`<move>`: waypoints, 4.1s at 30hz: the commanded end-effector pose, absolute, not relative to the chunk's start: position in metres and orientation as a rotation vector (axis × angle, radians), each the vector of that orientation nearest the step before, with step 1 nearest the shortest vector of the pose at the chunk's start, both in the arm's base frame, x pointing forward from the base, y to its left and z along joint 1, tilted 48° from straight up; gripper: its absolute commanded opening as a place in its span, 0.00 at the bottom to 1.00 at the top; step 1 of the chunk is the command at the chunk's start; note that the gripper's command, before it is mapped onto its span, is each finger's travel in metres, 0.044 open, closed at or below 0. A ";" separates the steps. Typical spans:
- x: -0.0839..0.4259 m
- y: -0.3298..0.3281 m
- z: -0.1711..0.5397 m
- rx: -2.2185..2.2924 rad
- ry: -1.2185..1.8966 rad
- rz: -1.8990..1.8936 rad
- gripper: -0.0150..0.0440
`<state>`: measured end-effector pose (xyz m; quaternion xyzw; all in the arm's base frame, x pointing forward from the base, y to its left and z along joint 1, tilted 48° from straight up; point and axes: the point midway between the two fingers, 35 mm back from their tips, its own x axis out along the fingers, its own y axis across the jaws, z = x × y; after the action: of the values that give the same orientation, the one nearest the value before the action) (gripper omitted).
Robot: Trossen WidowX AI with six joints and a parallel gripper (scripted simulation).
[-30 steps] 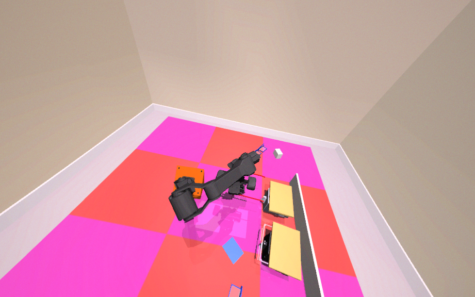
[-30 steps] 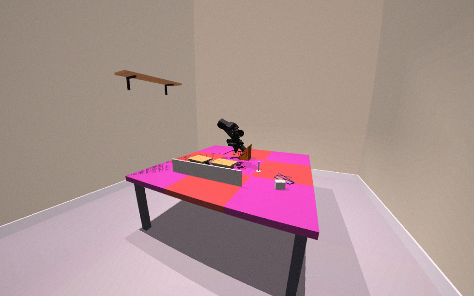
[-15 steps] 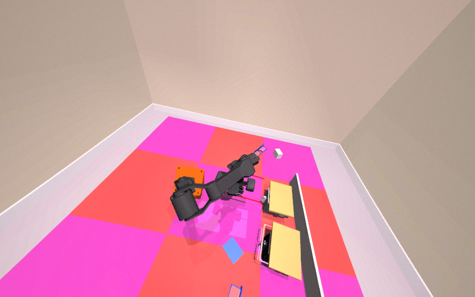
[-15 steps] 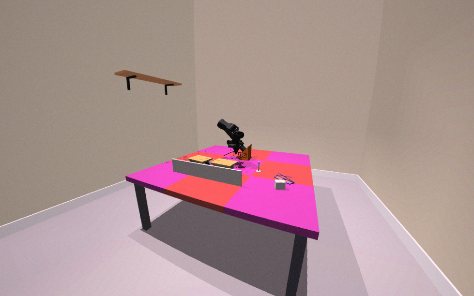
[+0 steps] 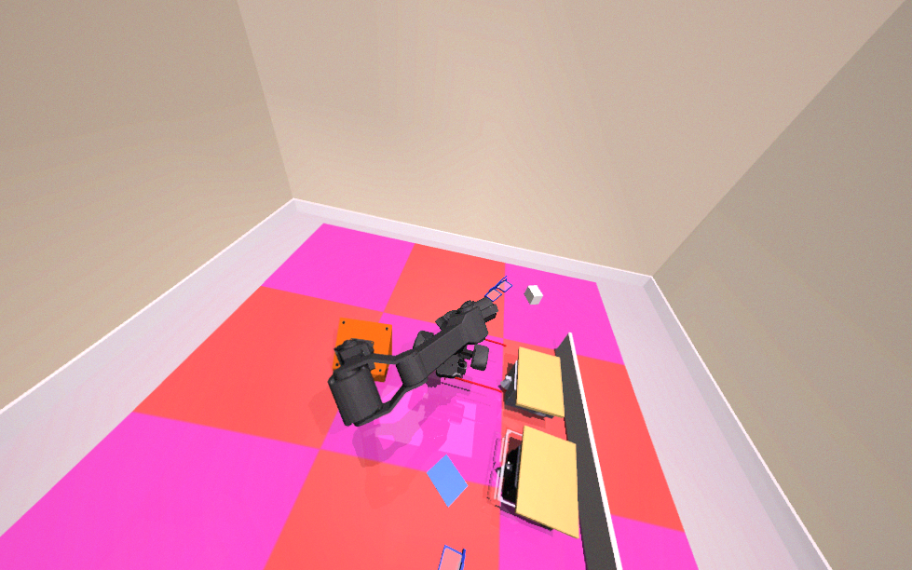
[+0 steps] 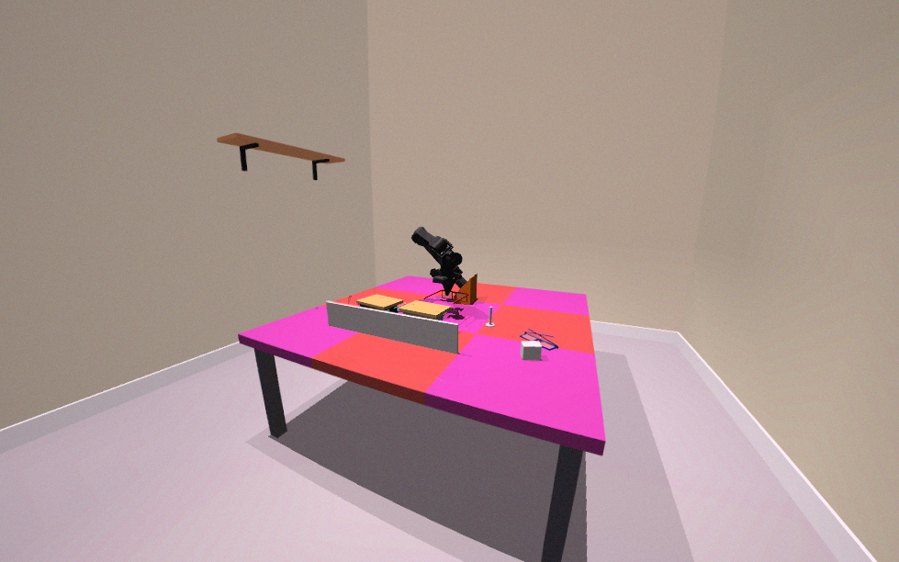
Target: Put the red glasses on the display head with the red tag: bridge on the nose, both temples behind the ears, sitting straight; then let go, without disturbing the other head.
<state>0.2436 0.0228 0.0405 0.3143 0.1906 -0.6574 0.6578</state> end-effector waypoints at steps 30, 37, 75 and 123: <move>0.244 0.003 0.029 0.700 0.431 -1.488 0.25; 0.253 0.002 0.030 0.705 0.429 -1.475 0.25; 0.296 -0.003 0.035 0.711 0.434 -1.479 0.25; 0.355 -0.008 0.045 0.713 0.431 -1.477 0.25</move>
<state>0.3481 -0.0072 0.0423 0.3163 0.1915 -0.6545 0.6596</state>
